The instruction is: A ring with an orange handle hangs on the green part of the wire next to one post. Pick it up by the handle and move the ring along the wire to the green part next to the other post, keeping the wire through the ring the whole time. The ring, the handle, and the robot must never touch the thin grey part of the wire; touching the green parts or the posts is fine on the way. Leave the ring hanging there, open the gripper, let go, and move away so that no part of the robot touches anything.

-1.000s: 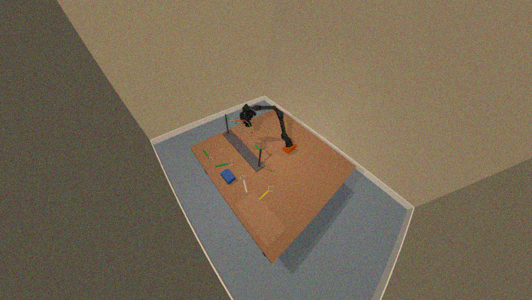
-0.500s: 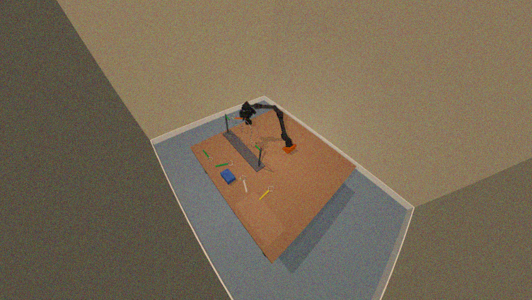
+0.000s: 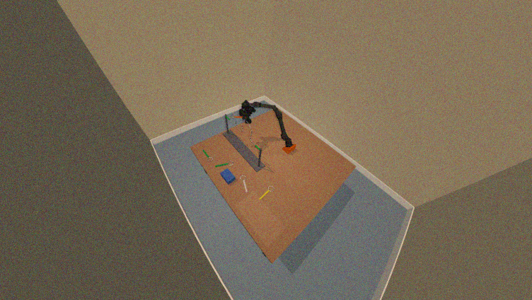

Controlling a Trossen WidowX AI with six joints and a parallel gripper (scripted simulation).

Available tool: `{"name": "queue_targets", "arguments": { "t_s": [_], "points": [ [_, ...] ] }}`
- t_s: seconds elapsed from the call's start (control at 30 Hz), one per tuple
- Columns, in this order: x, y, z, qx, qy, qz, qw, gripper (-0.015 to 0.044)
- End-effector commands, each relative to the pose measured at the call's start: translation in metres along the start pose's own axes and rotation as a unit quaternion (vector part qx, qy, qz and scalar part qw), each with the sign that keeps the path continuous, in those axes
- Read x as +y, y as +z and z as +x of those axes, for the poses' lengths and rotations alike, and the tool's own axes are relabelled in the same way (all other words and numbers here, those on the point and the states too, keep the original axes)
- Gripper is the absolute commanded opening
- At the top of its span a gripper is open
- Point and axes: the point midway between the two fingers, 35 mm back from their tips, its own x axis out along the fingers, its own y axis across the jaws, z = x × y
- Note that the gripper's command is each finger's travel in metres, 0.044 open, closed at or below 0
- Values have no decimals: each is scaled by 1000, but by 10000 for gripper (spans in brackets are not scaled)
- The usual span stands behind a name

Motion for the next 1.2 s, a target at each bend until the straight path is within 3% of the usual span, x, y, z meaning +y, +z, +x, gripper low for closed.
{"name": "queue_targets", "arguments": {
  "t_s": [0.0, 0.57, 1.17],
  "points": [
    [-3, 2, 1, -2, -15, -27, 1000, -150],
    [-27, 8, 0, -15, -113, -188, 976, -150],
    [-52, 24, -7, -32, -222, -367, 903, -150]
  ]
}}
